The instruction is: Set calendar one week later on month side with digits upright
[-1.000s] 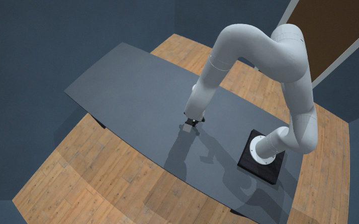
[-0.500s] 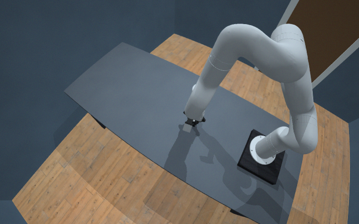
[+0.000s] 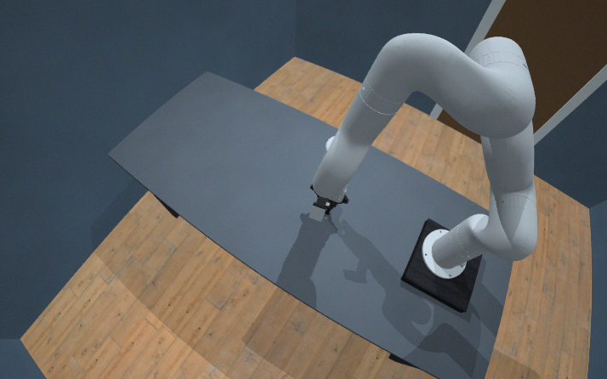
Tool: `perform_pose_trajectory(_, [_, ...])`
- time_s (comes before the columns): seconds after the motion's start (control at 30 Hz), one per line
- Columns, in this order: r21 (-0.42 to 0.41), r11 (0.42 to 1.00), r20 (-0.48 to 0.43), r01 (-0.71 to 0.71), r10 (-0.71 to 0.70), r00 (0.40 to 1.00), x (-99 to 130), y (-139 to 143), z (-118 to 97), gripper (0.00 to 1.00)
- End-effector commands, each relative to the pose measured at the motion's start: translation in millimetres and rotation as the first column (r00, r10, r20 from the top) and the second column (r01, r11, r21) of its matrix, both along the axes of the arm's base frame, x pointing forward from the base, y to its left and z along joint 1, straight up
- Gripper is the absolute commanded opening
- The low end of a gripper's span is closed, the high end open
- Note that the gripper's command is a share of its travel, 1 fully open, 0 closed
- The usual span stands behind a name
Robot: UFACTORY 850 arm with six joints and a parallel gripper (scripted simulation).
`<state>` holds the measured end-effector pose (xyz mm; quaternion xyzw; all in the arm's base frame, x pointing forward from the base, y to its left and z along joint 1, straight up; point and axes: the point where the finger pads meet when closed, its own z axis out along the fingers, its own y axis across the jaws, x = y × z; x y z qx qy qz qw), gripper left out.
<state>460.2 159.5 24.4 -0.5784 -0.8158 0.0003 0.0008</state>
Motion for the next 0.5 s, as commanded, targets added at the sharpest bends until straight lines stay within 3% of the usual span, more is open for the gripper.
perform_pose_trajectory(0.0, [0.000, 1.000, 0.001, 0.000, 0.000, 1.000, 0, 0, 23, 0.47])
perform_pose_trajectory(0.27, [0.000, 1.000, 0.001, 0.000, 0.000, 1.000, 0, 0, 60, 0.47])
perform_pose_trajectory(0.47, [0.000, 1.000, 0.001, 0.000, 0.000, 1.000, 0, 0, 68, 0.47])
